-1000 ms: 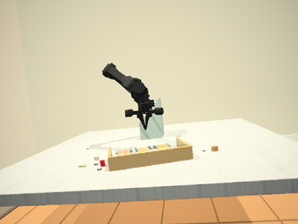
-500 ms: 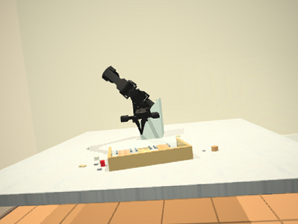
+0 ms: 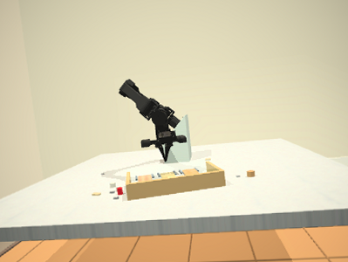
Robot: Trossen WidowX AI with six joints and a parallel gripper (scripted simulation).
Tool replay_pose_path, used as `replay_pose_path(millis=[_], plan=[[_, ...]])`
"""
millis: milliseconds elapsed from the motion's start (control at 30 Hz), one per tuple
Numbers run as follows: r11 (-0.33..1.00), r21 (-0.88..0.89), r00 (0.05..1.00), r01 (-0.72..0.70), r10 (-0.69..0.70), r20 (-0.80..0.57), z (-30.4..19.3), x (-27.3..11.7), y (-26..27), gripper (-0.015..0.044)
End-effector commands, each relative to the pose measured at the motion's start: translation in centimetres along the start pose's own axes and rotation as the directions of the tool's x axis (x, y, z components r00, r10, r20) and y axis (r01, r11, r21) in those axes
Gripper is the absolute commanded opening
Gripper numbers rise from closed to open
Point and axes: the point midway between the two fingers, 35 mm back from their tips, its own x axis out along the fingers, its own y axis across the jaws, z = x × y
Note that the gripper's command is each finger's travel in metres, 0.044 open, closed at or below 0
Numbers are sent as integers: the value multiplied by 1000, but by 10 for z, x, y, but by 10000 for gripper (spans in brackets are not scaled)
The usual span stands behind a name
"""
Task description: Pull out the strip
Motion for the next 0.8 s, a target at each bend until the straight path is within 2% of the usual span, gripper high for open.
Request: replay_pose_path(millis=[0,767], plan=[[1000,-7,1000,-3,3,-4,0,10,1,0],[1000,-7,1000,0,0,-5,-1,47,1,0]])
